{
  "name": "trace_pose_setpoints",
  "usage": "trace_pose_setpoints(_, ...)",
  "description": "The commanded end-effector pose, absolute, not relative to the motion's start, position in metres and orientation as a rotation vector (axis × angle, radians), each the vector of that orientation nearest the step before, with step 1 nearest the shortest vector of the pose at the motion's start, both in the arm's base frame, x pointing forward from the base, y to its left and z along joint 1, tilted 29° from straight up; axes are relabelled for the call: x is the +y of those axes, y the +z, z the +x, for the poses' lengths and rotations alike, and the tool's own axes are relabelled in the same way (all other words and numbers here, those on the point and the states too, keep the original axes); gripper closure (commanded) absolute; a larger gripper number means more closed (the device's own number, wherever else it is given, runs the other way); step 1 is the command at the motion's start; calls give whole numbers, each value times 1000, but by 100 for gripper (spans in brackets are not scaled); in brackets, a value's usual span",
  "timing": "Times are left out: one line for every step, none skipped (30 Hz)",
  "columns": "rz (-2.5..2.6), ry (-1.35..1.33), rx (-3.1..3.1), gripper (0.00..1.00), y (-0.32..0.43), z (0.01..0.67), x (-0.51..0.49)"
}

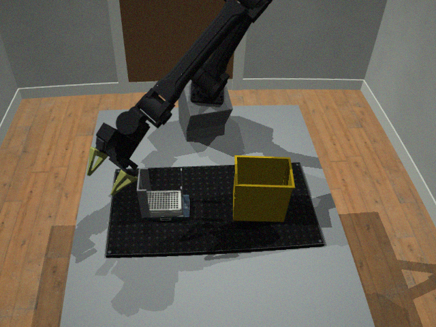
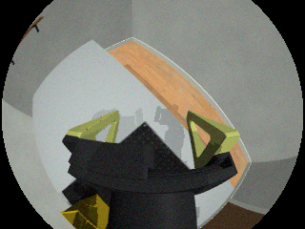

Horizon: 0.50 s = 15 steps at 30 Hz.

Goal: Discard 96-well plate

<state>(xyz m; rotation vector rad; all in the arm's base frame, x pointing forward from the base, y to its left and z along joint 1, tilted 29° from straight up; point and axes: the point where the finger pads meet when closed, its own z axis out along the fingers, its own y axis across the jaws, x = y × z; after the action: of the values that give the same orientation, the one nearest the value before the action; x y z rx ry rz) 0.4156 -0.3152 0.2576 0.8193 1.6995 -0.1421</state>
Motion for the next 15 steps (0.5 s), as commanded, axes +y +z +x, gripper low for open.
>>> trace_pose_setpoints(741,-148,1704,0,307,430,-307)
trace_pose_setpoints(743,-151,1712,0,305,432,-304)
trace_pose_setpoints(744,-150,1712,0,303,434,-300)
trace_pose_setpoints(745,-149,1712,0,301,436,-296)
trace_pose_setpoints(745,-149,1712,0,301,436,-296)
trace_pose_setpoints(745,-149,1712,0,301,436,-296)
trace_pose_setpoints(733,-136,1746,0,299,438,-290)
trace_pose_setpoints(725,-128,1779,0,298,440,-286)
trace_pose_setpoints(726,-130,1788,0,296,441,-282)
trace_pose_setpoints(727,-130,1788,0,294,443,-278)
trace_pose_setpoints(729,-128,1788,0,292,444,-274)
trace_pose_setpoints(716,-118,1822,0,290,446,-269)
trace_pose_setpoints(705,-108,1855,0,289,447,-264)
trace_pose_setpoints(705,-110,1865,0,287,448,-260)
trace_pose_setpoints(707,-111,1865,0,285,449,-256)
